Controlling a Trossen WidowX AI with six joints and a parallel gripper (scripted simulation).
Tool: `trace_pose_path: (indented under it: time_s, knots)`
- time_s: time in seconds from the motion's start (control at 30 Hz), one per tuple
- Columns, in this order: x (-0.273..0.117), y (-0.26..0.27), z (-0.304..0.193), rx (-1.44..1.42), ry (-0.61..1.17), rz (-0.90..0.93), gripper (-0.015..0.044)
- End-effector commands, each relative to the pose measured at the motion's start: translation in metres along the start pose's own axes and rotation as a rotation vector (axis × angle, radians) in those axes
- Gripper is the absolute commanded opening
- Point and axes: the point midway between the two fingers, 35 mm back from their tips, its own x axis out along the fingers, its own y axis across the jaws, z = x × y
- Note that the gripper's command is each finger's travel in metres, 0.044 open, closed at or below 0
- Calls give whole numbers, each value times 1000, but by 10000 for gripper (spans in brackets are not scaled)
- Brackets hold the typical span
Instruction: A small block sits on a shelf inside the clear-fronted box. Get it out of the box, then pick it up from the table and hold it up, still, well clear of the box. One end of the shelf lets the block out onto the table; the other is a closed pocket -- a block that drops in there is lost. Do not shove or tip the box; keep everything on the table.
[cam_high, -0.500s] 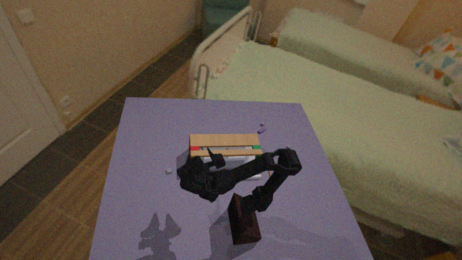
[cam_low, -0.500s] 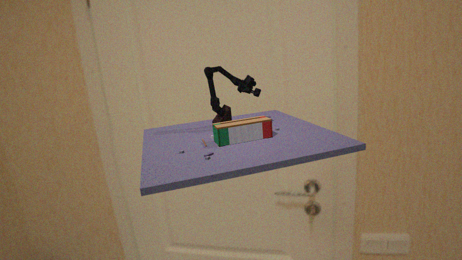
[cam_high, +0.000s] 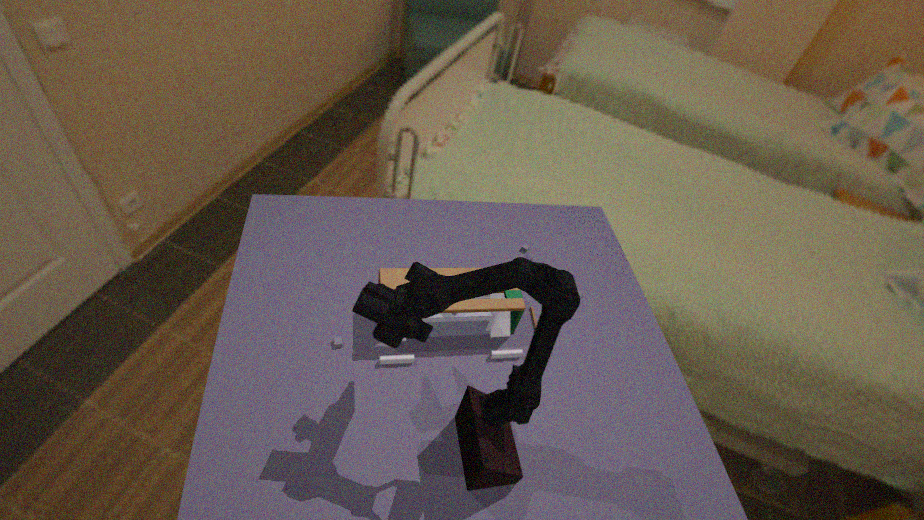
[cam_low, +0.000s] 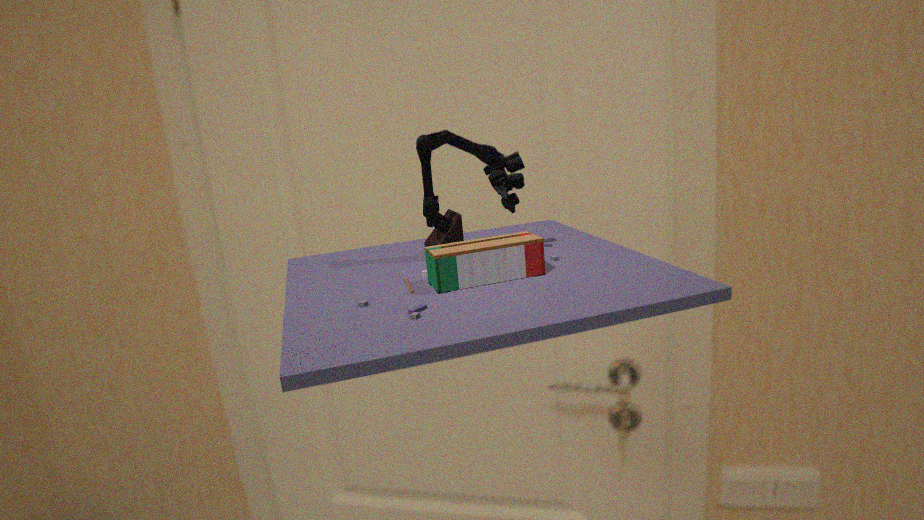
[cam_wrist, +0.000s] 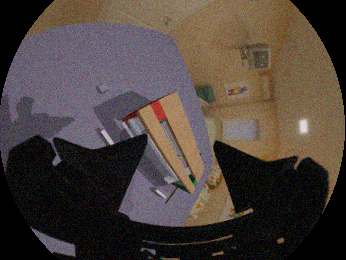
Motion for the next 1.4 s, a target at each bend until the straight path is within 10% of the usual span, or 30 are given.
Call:
trace_pose_path:
  time_s: [0.0, 0.3, 1.37]
  knots:
    - [52, -14, -46, -388, 304, 378, 400]
    - [75, -35, -103, -651, 481, 805, 400]
    - [97, -13, -111, -650, 480, 805, 400]
